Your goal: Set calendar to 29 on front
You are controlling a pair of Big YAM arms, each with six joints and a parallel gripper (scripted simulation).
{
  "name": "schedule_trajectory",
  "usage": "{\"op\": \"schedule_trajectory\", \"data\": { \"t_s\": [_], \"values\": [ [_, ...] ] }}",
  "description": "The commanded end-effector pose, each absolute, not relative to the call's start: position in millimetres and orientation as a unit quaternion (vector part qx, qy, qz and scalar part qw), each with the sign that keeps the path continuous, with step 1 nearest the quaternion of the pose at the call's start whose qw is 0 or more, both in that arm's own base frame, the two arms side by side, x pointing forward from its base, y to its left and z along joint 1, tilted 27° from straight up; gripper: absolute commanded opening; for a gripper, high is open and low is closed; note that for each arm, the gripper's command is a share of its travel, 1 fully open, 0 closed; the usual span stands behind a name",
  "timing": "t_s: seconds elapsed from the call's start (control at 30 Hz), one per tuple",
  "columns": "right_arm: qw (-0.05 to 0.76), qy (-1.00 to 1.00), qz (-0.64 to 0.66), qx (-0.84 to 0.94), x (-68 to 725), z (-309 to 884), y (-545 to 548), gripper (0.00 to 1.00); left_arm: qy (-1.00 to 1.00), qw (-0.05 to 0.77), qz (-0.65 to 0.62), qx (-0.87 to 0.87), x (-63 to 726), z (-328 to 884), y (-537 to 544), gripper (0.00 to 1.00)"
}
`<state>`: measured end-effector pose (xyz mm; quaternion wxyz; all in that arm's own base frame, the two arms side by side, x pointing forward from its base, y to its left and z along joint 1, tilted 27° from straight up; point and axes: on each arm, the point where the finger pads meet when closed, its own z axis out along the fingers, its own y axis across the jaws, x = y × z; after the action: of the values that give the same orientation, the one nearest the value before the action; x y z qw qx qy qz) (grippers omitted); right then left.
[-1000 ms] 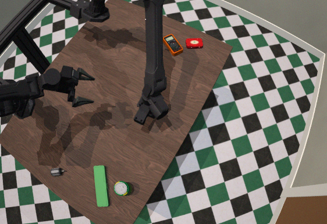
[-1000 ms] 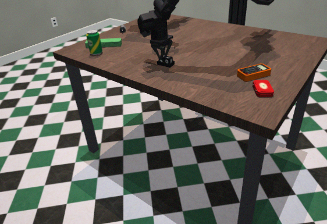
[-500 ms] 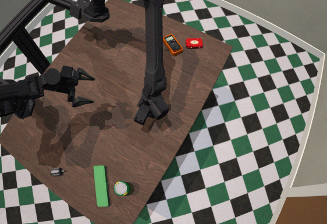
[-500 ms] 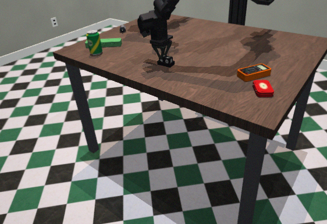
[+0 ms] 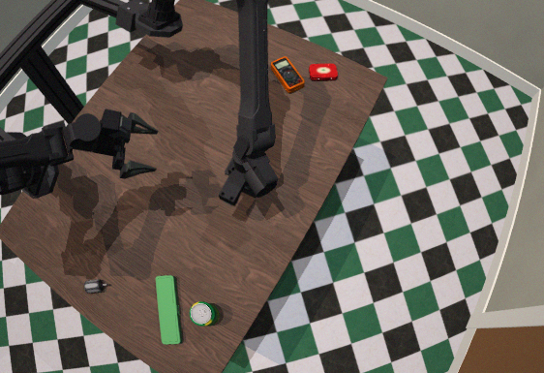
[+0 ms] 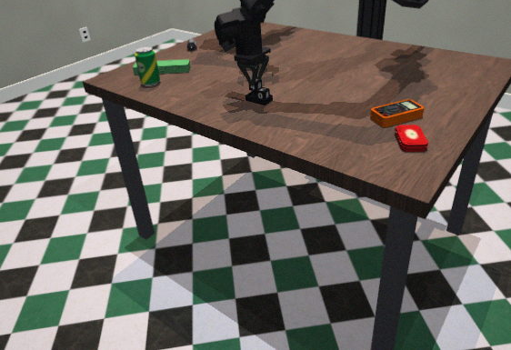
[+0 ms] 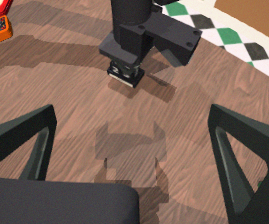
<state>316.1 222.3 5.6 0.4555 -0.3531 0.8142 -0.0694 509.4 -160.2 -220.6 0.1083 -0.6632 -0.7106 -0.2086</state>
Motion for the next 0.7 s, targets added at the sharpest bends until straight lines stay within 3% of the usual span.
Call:
{"op": "schedule_trajectory", "data": {
  "t_s": [0.0,0.47,0.67],
  "values": [
    [0.463,0.81,-0.066,-0.354,320.8,11.3,229.4,1.0,-0.713,0.086,-0.215,-0.662,518.0,-182.3,-185.2,0.24],
    [0.454,0.793,-0.042,-0.403,340.1,-17.1,295.6,1.0,-0.716,0.094,-0.212,-0.659,513.9,-169.3,-181.2,0.24],
    [0.442,0.788,-0.025,-0.427,347.2,-44.2,329.0,1.0,-0.721,0.07,-0.214,-0.656,530.8,-143.2,-122.7,0.24]
  ]
}}
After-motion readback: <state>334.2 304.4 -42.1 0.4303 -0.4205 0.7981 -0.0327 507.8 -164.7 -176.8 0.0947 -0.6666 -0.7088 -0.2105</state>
